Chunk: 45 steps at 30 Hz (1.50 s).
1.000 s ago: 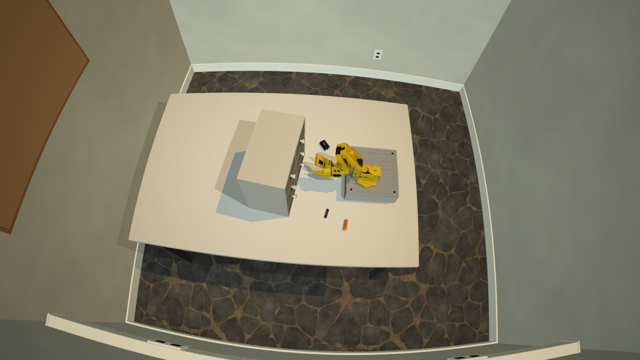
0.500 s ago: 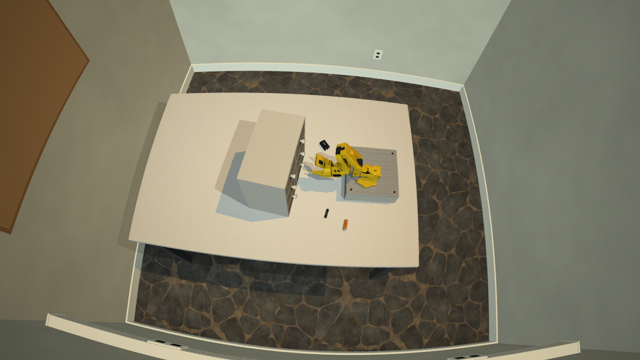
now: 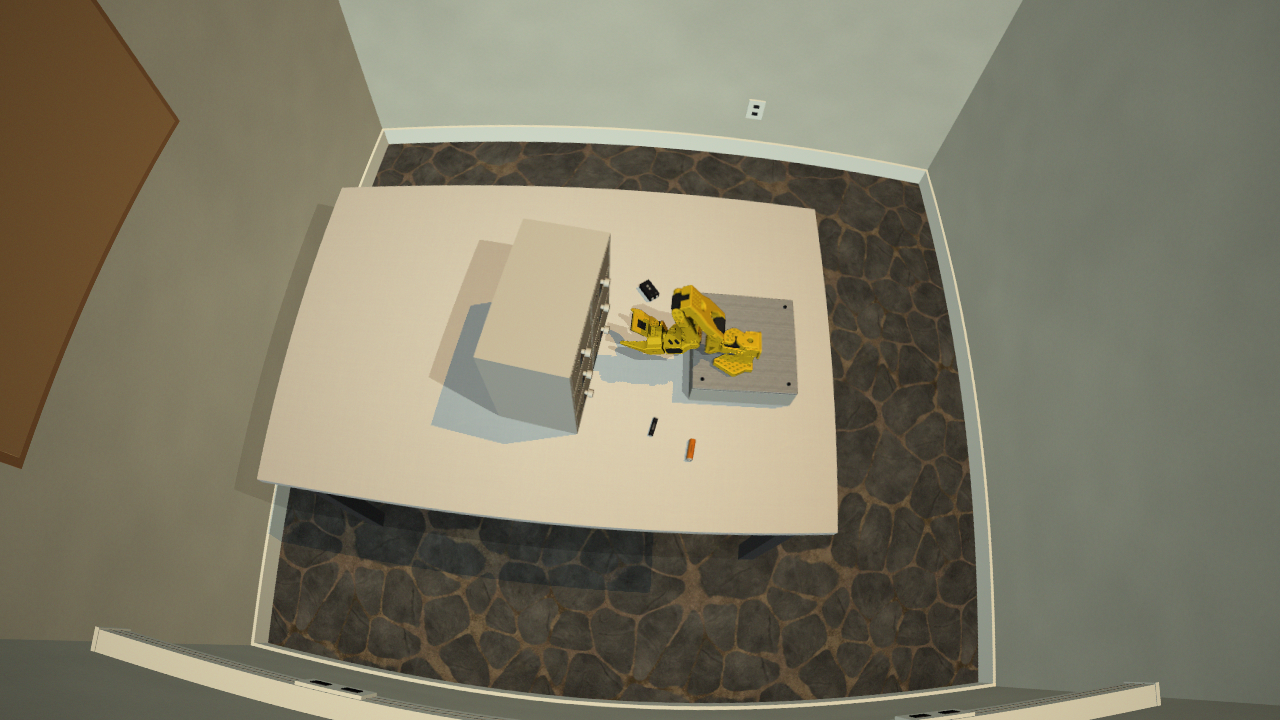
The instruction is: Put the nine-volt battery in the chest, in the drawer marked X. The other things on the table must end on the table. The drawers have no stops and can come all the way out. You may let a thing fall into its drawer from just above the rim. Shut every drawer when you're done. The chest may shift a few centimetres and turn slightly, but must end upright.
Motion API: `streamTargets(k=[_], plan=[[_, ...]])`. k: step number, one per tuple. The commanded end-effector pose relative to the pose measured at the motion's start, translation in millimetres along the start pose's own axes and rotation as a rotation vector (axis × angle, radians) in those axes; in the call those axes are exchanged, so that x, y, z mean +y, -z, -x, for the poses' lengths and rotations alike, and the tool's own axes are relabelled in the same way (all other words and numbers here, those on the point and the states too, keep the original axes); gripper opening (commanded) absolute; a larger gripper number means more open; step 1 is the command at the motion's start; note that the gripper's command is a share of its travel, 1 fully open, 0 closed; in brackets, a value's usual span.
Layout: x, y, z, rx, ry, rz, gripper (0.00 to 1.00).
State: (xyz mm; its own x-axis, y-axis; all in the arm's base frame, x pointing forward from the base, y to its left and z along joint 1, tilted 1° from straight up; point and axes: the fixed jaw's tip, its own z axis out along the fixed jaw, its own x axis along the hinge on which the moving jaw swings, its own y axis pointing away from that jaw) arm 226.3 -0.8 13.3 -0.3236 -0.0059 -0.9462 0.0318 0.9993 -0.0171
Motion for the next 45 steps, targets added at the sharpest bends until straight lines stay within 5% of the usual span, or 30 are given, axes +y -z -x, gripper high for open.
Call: streamTargets(k=[1,4,14,25,45], plan=[[-1.5,0.4,-1.3,0.003,-0.011,-0.007,0.50],[-1.5,0.4,-1.3,0.003,-0.011,-0.007,0.50],[63.8,-18.5,1.6,-0.103,0.059,0.244,0.50],[127.2,-16.5,-1.9,-0.192,0.100,0.468,0.50],[127.4,-16.8,-1.6,-0.195,0.099,0.468,0.50]])
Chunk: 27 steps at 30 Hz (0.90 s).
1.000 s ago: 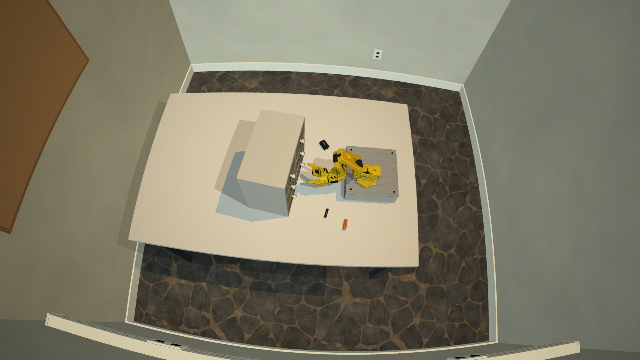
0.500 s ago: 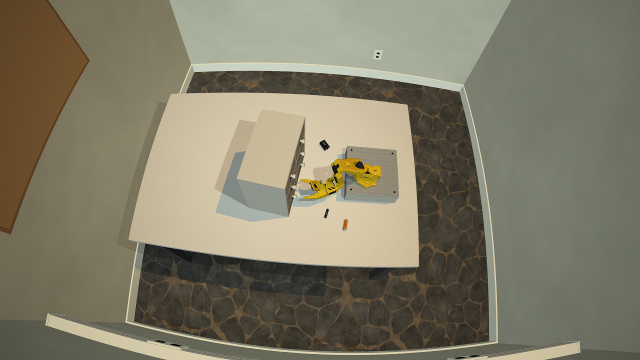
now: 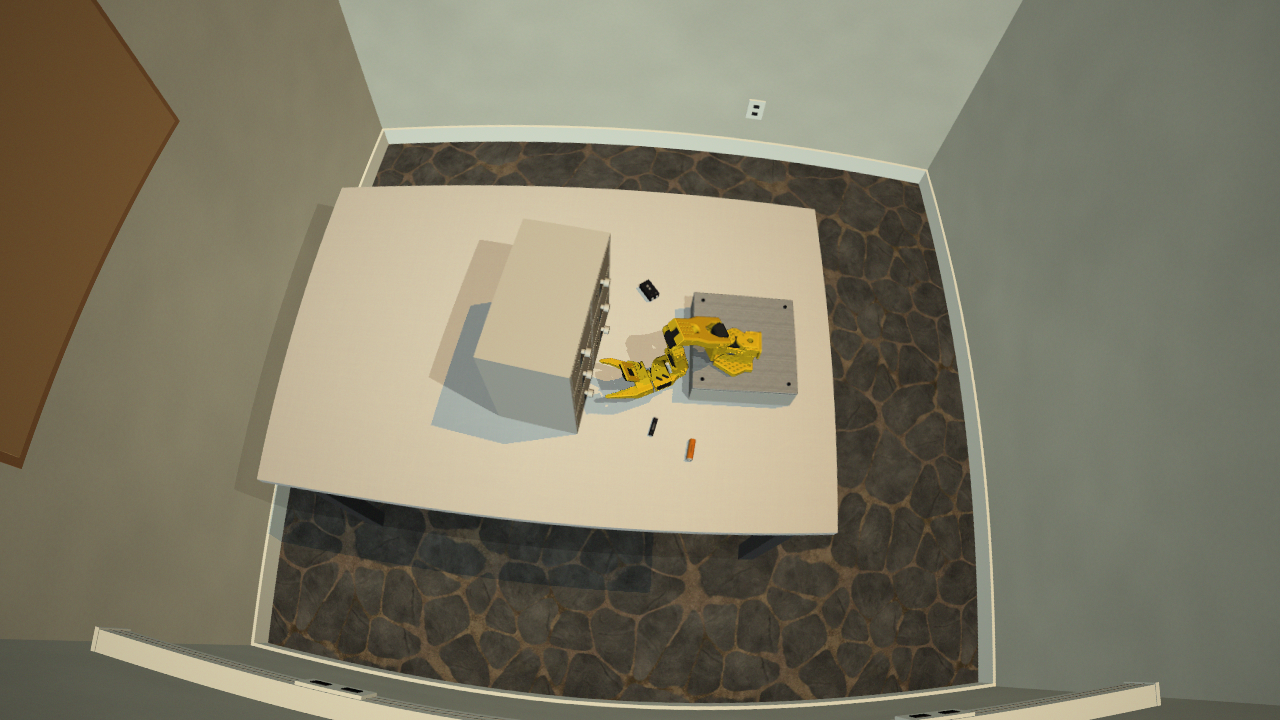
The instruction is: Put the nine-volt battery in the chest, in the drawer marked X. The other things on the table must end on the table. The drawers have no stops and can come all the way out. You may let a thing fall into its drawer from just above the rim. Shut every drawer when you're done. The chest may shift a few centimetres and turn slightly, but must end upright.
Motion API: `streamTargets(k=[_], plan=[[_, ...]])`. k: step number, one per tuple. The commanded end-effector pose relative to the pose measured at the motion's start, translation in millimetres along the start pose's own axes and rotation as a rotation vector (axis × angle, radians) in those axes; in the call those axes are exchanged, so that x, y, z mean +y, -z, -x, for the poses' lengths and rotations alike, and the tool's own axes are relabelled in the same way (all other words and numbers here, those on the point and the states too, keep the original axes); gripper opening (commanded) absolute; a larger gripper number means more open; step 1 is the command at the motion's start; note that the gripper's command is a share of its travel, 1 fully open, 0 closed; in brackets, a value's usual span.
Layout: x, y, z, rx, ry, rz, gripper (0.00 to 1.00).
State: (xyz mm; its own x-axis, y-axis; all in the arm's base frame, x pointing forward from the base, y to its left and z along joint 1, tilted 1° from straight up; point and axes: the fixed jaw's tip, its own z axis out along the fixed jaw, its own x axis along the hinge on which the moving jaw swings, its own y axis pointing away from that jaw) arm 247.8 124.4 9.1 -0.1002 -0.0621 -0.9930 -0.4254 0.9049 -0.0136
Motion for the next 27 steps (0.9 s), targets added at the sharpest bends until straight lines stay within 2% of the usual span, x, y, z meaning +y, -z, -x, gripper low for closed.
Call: streamTargets(k=[1,27], plan=[[2.2,0.6,-5.0,0.018,-0.008,0.008,0.50],[3.9,1.5,-9.6,0.033,-0.006,0.014,0.50]])
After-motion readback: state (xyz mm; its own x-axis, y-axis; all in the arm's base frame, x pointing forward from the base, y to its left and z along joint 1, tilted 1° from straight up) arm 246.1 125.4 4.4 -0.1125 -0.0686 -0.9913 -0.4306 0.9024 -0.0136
